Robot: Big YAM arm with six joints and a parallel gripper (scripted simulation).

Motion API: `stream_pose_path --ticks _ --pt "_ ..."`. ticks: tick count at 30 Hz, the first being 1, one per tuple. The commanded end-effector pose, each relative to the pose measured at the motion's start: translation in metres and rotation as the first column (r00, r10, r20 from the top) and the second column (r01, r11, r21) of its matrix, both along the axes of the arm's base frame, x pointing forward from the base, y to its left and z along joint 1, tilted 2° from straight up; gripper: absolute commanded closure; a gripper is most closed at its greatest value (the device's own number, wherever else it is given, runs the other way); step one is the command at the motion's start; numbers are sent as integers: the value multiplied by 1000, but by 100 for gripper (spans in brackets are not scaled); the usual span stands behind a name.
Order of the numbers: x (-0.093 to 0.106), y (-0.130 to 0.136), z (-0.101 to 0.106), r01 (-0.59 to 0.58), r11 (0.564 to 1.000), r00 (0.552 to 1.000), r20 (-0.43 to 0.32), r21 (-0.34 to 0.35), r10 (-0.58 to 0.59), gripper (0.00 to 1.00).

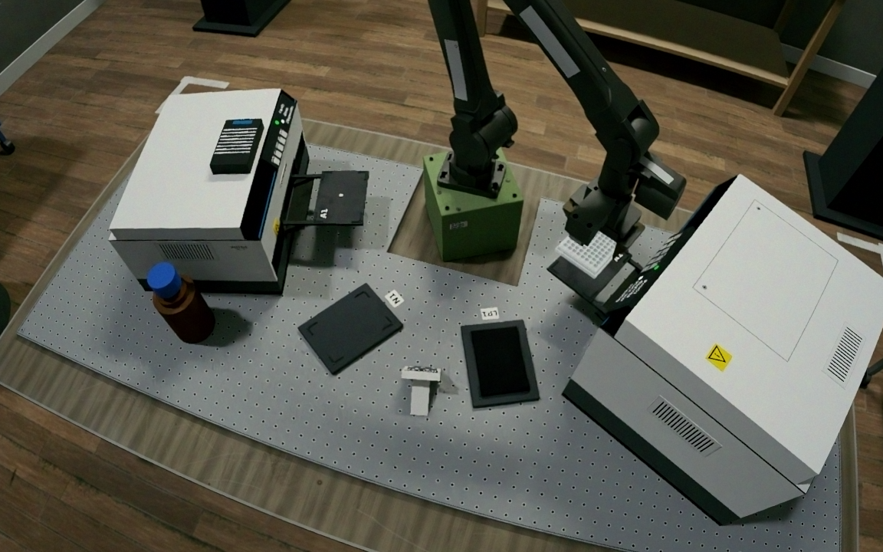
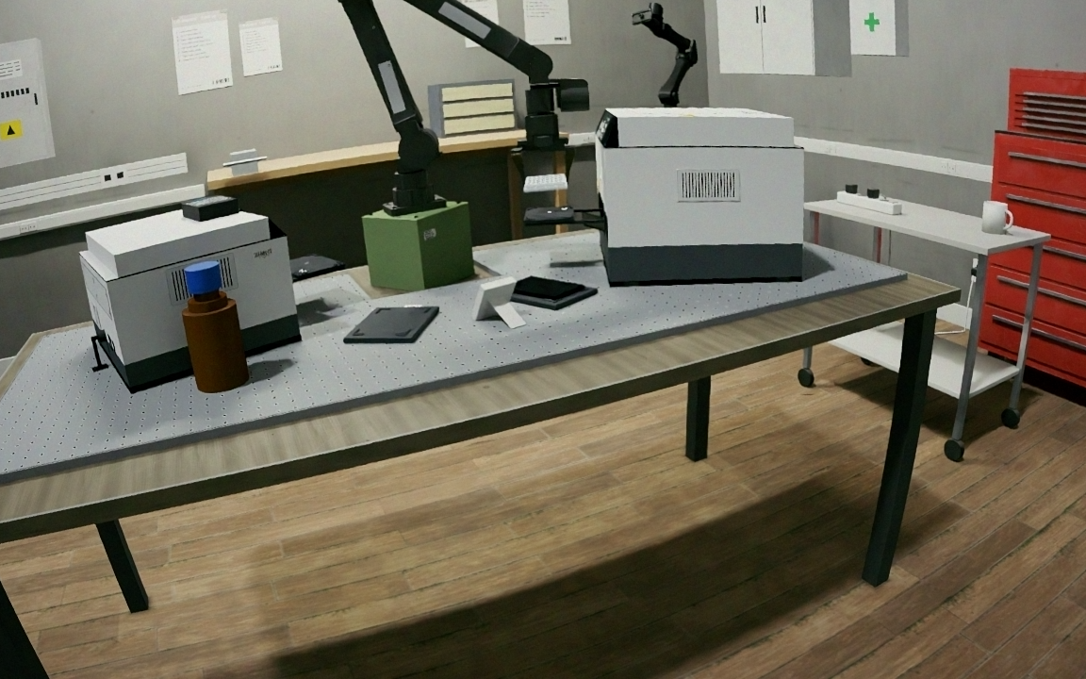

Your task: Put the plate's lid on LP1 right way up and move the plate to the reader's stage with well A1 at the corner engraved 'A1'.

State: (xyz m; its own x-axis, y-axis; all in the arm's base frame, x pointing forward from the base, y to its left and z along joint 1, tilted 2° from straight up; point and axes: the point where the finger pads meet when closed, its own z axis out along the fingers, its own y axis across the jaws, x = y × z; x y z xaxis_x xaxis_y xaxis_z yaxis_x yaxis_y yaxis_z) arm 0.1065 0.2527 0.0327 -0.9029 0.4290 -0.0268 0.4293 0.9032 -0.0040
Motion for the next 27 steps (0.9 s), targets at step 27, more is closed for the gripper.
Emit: stream_pose_path --ticks 27 --pt "8 29 6 -3 999 1000 23 49 2 14"
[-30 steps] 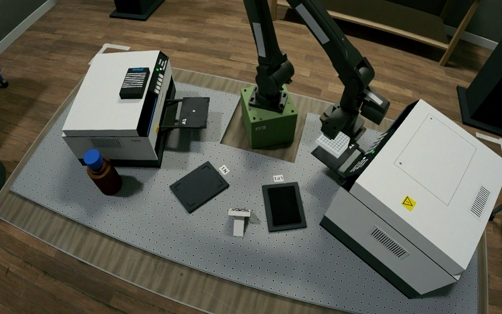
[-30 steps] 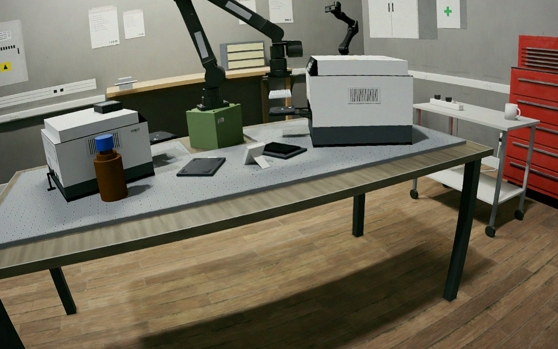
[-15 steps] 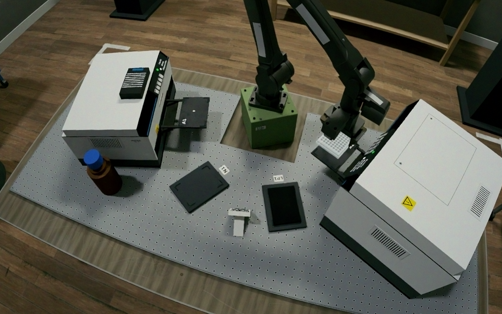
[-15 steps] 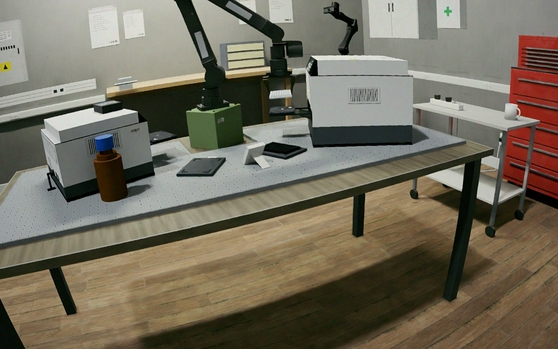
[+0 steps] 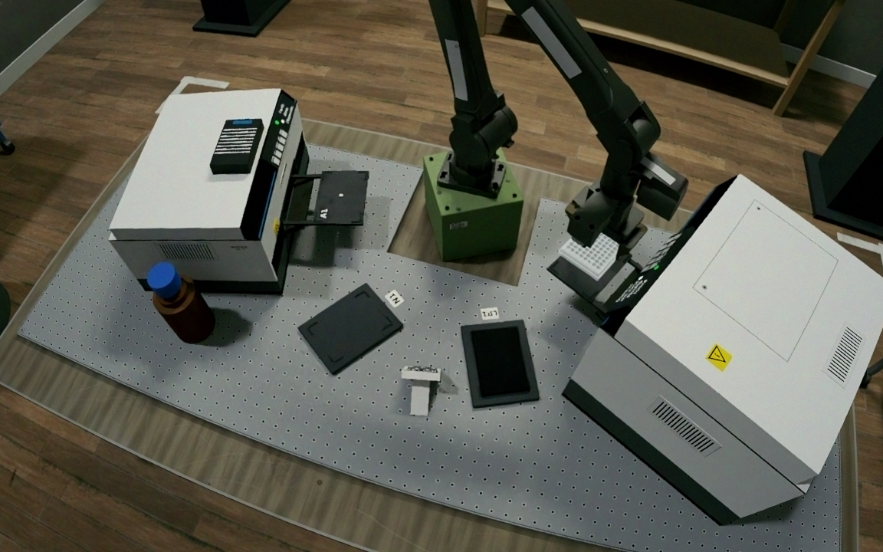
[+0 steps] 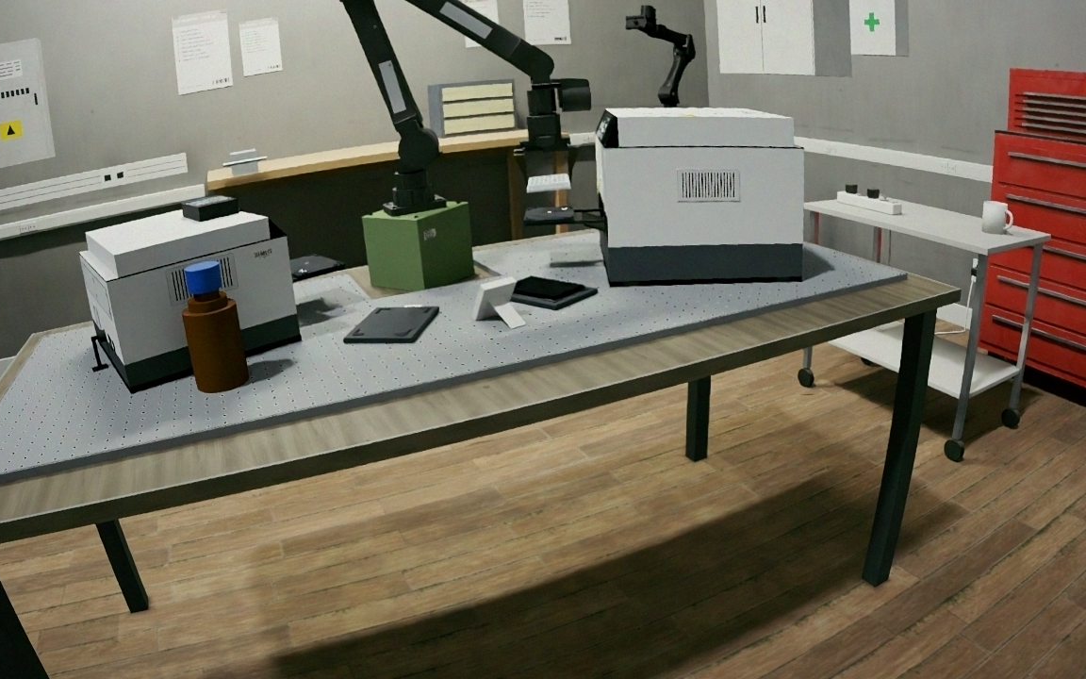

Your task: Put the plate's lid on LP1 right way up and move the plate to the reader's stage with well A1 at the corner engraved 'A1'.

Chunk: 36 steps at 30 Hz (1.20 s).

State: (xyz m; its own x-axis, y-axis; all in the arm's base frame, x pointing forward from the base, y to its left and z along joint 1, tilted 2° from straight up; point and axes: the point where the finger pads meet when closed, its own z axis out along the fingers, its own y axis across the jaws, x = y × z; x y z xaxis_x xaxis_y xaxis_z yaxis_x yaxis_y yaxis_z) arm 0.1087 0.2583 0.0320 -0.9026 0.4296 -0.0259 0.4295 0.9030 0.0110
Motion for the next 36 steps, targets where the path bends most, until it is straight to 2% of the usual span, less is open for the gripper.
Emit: stream_pose_path --ticks 1,14,22,36 --pt "5 21 4 -4 1000 1000 16 31 3 14" --pt "-4 -3 -1 -2 1000 1000 1 -6 2 14" --pt "5 19 13 -2 998 1000 26 59 1 14" --pt "7 25 11 -1 998 1000 25 57 0 14"
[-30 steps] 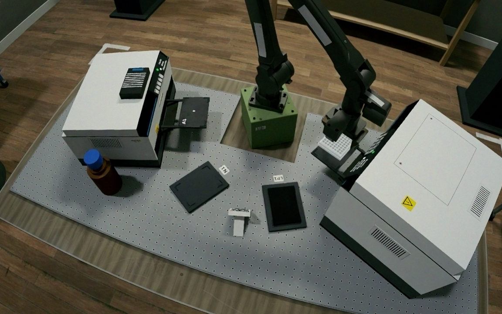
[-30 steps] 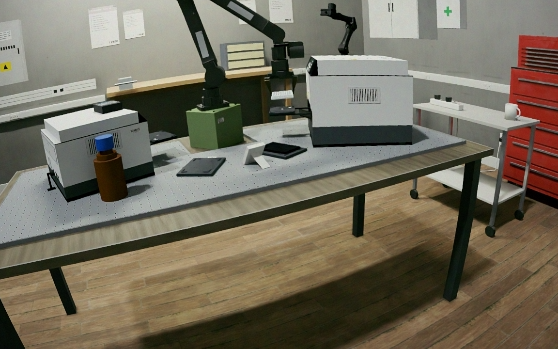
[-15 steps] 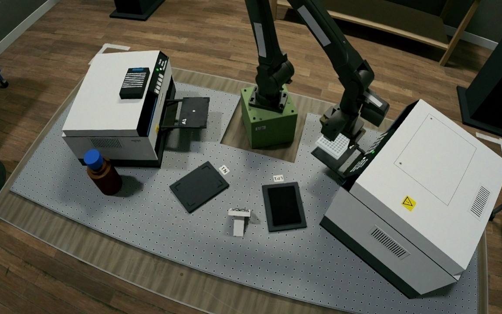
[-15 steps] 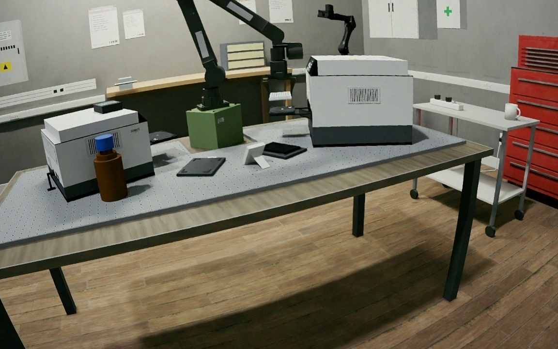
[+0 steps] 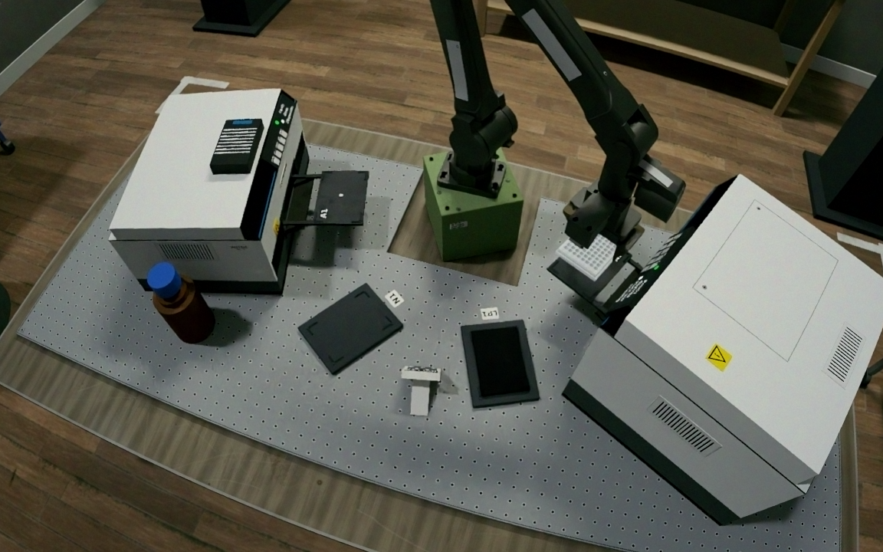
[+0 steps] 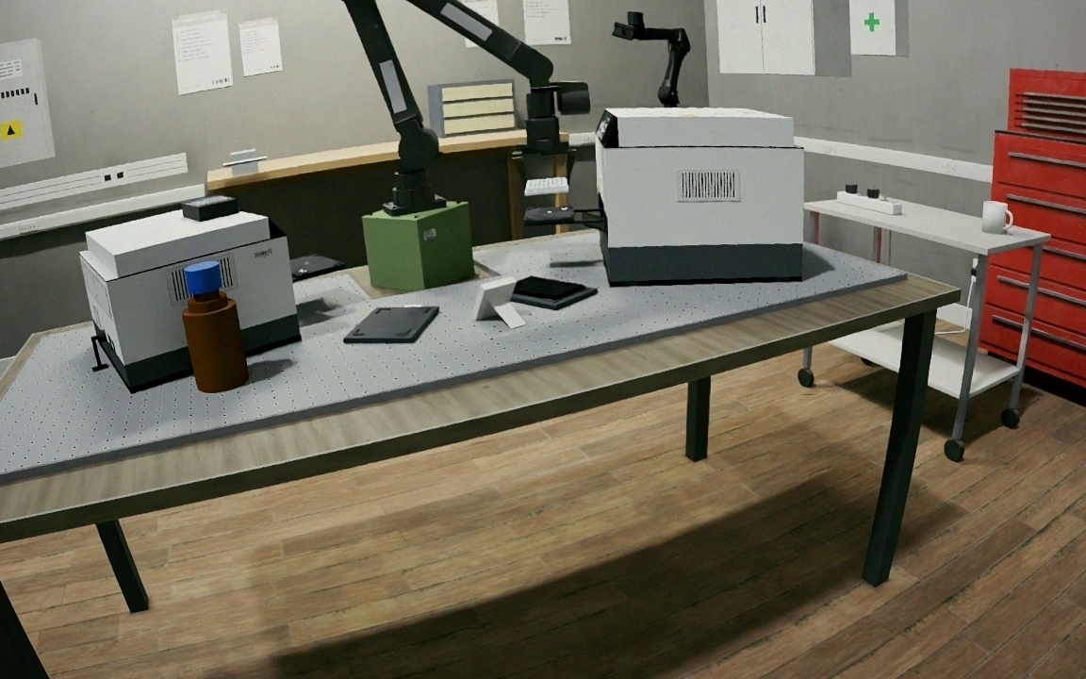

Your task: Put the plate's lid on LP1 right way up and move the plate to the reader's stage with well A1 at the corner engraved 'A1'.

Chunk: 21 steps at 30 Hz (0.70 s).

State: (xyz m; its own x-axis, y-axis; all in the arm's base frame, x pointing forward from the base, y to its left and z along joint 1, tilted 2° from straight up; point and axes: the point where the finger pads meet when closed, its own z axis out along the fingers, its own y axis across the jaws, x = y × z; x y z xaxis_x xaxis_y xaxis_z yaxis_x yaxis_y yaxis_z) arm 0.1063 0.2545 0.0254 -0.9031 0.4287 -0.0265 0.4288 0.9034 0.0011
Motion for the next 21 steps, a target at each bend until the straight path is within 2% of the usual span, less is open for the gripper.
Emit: stream_pose_path --ticks 1,21 --pt "9 29 17 -1 998 1000 28 64 -1 14" --pt "7 27 3 -1 999 1000 20 46 0 14"
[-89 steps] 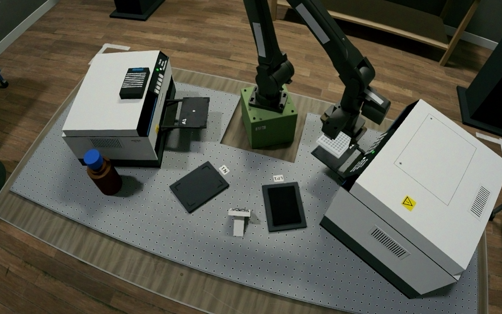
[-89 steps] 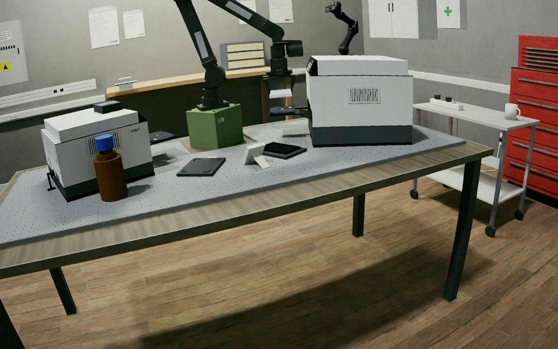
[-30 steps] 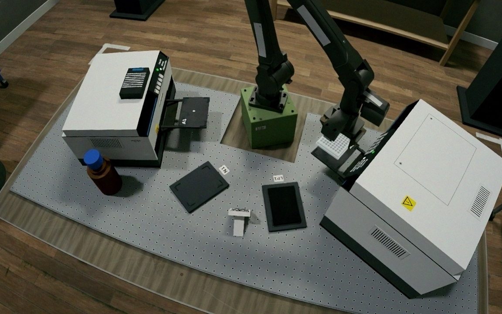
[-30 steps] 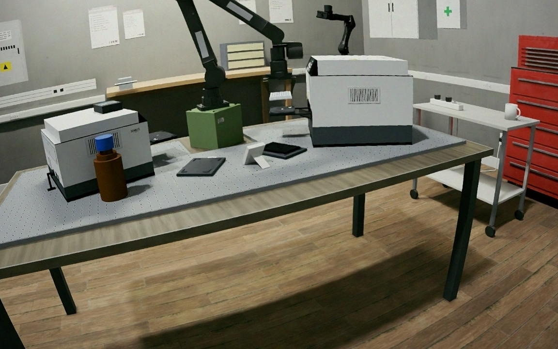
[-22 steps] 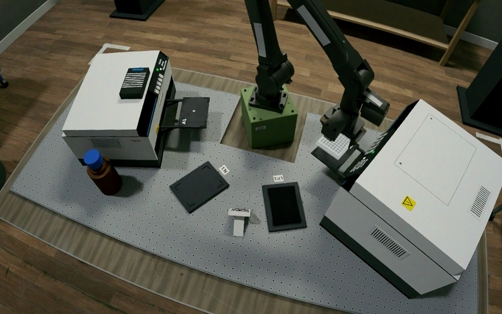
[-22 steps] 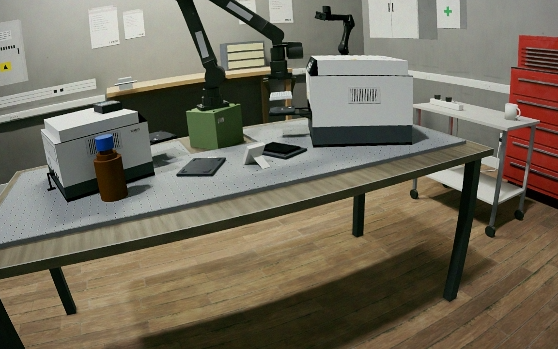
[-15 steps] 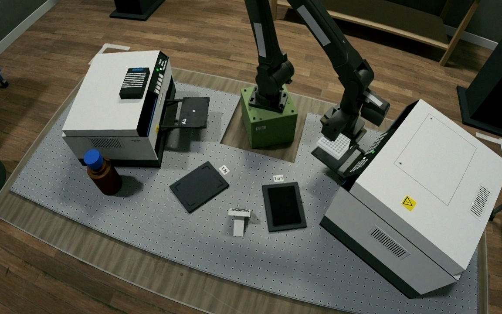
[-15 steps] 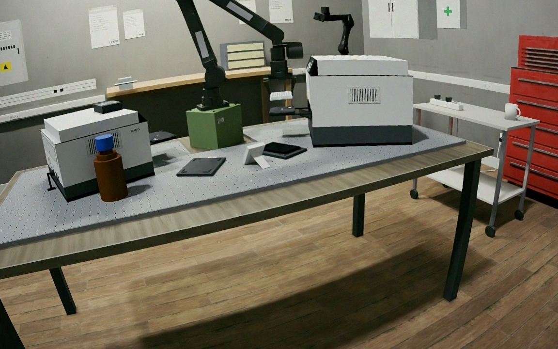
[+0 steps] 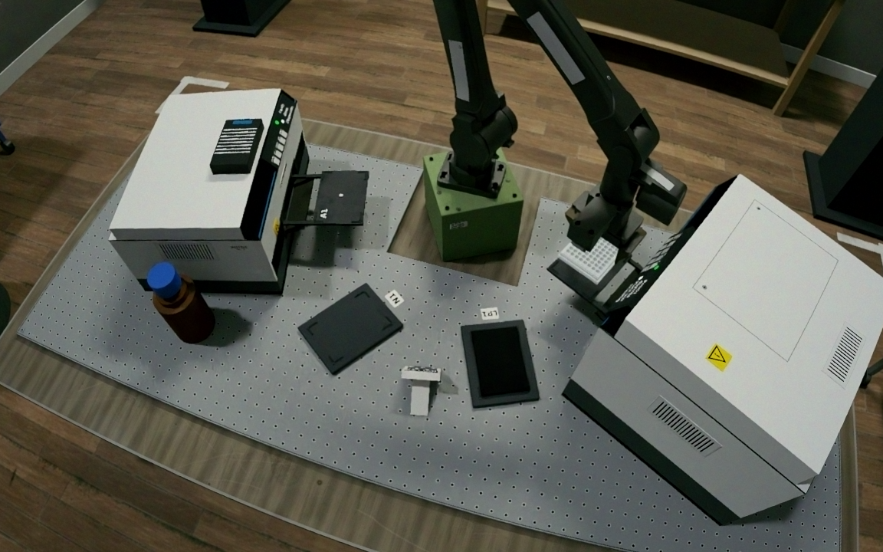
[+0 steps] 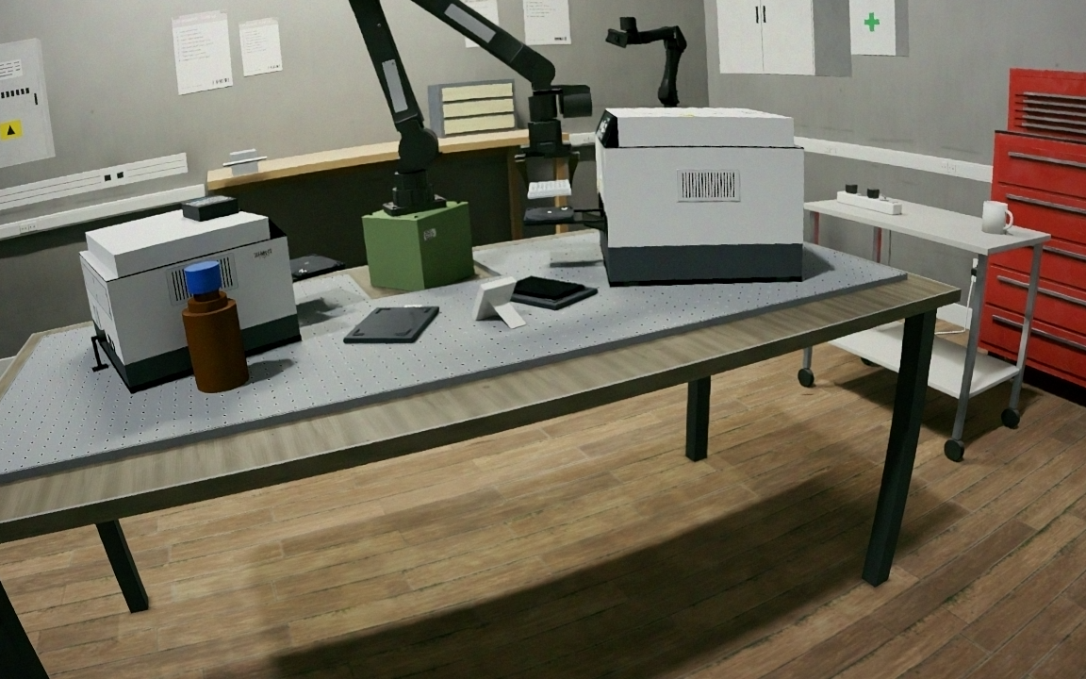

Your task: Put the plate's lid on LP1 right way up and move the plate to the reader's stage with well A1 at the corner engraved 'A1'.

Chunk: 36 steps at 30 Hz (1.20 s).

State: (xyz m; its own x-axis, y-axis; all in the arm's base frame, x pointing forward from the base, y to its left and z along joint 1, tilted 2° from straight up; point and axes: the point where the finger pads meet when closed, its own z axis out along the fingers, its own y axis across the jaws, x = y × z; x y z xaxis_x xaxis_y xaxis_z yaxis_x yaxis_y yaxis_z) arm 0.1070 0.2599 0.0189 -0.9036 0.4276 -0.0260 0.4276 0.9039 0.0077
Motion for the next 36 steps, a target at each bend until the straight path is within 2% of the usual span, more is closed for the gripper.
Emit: stream_pose_path --ticks 1,36 --pt "6 21 9 0 999 1000 17 39 -1 14" --pt "7 10 8 14 1000 1000 12 25 -14 14"
